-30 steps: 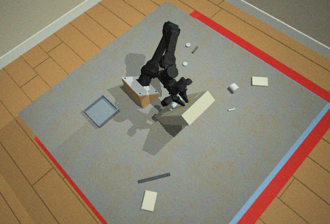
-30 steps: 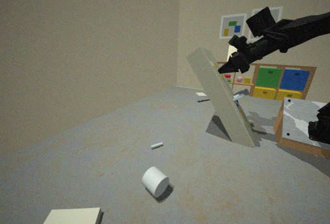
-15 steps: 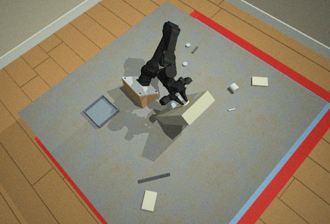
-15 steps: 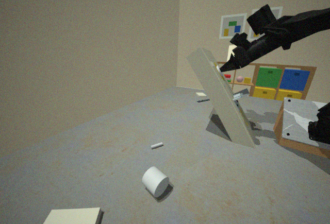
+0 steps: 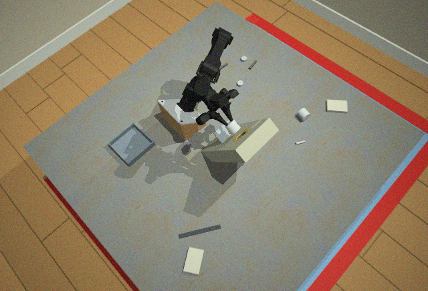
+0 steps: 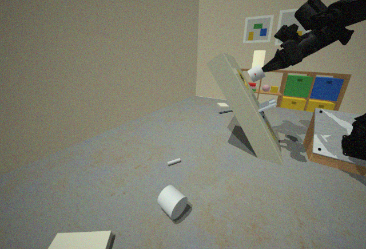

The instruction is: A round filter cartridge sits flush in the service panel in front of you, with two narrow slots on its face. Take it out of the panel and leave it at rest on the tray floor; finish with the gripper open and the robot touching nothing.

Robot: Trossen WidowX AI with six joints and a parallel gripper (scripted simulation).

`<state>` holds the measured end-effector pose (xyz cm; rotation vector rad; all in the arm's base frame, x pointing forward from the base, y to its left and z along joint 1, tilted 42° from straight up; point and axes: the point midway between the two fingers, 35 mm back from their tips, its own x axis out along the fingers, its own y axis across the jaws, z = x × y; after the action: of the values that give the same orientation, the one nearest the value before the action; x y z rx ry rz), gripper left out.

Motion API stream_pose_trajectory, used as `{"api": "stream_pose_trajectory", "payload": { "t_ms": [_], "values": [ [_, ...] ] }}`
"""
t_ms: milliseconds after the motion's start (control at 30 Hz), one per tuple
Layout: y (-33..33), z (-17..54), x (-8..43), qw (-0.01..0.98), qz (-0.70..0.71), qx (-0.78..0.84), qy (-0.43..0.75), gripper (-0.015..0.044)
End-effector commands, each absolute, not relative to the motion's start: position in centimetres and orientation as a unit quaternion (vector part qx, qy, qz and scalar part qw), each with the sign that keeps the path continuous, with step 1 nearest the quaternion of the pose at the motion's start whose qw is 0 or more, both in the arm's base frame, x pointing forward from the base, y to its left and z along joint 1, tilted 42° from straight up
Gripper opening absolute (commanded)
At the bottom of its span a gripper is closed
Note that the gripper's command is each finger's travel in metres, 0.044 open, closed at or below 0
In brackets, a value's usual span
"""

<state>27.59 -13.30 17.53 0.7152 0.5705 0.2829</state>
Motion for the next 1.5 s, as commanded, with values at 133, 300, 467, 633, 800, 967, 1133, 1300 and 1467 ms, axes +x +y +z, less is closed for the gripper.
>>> {"api": "stream_pose_trajectory", "payload": {
  "t_ms": [133,300,467,633,800,967,1133,1300,1467],
  "values": [
    [-13.0,17.6,26.9,0.891,0.14,0.338,0.268,0.0],
    [-12.1,16.5,26.2,0.891,0.14,0.338,0.268,0.0],
    [-11.2,15.3,25.4,0.891,0.14,0.338,0.268,0.0],
    [-10.2,14.1,24.6,0.891,0.14,0.338,0.268,0.0],
    [-9.2,13.0,23.8,0.891,0.14,0.338,0.268,0.0],
    [-9.5,13.1,24.0,0.889,0.138,0.341,0.272,0.0079],
    [-9.5,13.1,24.0,0.889,0.138,0.341,0.272,0.0107],
    [-9.5,13.1,24.0,0.889,0.138,0.341,0.272,0.0107],
    [-9.5,13.3,24.1,0.891,0.14,0.338,0.268,0.0107]
  ]
}}
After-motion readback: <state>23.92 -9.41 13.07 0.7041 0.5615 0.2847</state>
